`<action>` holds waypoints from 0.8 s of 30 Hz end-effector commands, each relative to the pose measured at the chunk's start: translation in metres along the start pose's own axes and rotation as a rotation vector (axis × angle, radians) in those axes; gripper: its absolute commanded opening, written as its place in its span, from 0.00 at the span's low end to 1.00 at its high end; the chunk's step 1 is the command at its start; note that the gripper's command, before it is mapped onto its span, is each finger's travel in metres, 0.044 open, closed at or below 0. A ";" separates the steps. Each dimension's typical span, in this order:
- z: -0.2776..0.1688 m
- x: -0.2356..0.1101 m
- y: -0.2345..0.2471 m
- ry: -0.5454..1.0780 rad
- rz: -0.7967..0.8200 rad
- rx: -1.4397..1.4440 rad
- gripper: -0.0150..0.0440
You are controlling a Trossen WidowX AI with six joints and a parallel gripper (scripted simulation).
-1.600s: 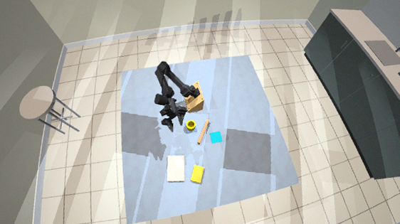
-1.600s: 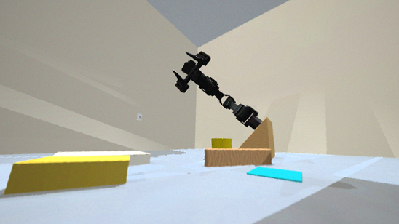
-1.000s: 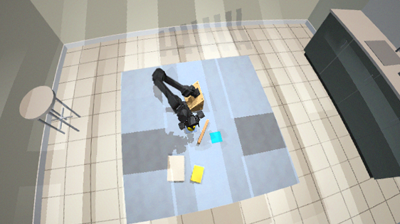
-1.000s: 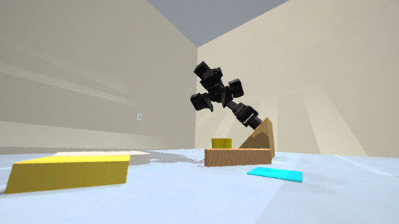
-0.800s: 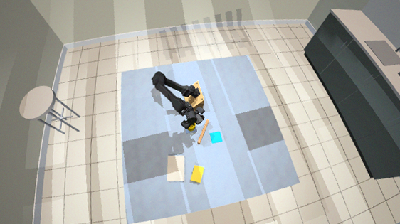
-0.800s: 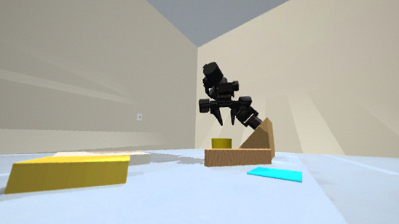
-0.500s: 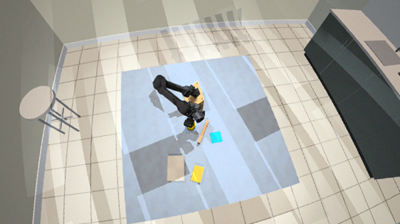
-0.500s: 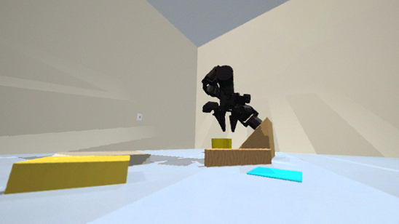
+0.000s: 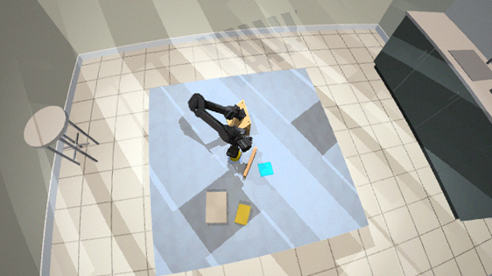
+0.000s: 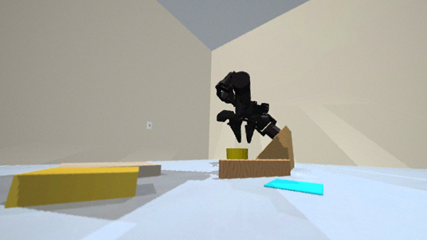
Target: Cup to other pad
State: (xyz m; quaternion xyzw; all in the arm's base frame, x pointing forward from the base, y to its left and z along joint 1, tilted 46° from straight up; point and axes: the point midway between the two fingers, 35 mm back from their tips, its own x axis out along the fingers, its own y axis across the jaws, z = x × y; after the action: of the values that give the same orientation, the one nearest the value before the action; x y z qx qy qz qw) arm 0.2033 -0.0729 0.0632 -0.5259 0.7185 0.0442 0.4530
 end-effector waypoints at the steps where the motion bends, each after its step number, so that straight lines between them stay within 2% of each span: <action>1: 0.000 0.008 0.001 0.004 0.001 -0.008 0.54; 24: 0.000 0.046 0.001 0.005 -0.001 -0.007 0.54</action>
State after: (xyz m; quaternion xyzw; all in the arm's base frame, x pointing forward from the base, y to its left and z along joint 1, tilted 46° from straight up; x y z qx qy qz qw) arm 0.2029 -0.1008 0.0357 -0.5261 0.7183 0.0444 0.4531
